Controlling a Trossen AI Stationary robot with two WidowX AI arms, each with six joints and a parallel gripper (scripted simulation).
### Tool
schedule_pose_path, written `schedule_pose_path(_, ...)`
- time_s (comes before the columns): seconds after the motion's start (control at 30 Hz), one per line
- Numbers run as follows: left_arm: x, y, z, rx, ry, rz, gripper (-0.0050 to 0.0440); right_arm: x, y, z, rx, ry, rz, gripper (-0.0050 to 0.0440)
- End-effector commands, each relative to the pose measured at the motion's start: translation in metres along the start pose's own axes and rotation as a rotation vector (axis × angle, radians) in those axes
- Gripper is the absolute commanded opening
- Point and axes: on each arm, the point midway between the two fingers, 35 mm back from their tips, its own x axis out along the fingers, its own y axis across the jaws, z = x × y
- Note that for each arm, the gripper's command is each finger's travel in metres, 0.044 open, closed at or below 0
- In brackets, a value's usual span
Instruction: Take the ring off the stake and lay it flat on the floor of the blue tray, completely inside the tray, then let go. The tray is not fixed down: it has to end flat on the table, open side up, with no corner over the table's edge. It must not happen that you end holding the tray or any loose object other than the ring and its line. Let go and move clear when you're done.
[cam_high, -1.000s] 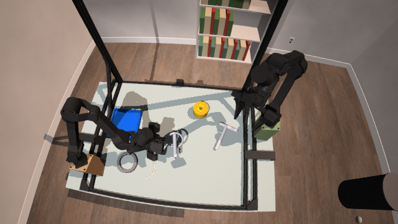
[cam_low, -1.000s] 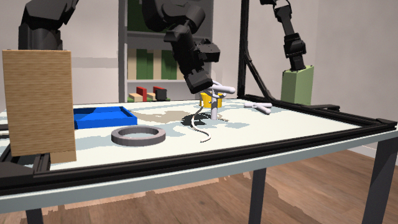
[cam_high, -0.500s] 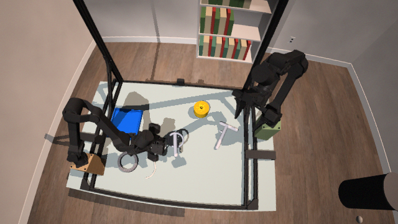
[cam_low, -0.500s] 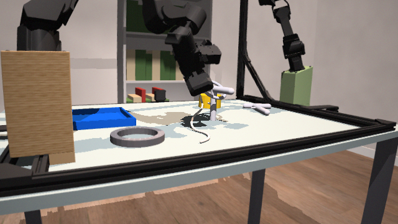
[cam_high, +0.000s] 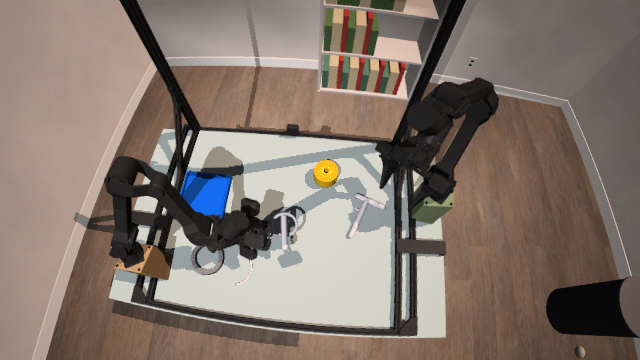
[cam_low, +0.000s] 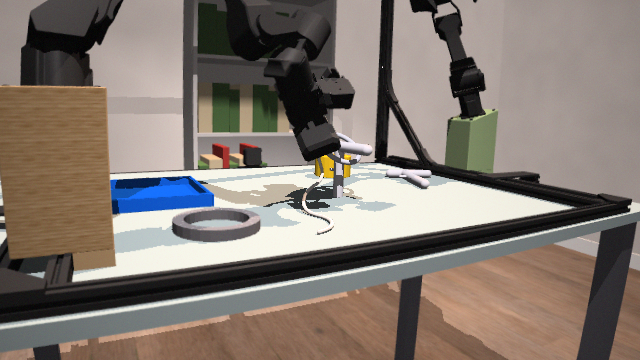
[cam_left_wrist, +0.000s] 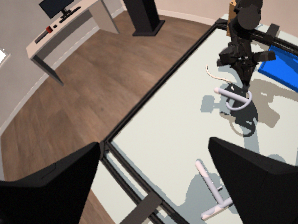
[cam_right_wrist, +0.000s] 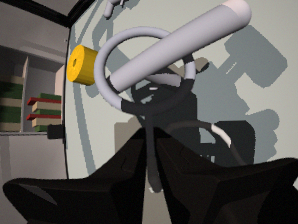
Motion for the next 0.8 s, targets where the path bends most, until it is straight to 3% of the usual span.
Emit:
schedule_pose_path(0.0,0.0,-0.0007,-0.0008,0.002,0.004,-0.005,0.04,0.001,-0.0048,-0.0021,0.012,0.01,0.001,0.0)
schedule_pose_path(0.77,0.0,-0.0007,-0.0008,0.002,0.004,-0.005,0.04,-0.0008,-0.0129,0.0008,0.046,0.019,0.047,0.0)
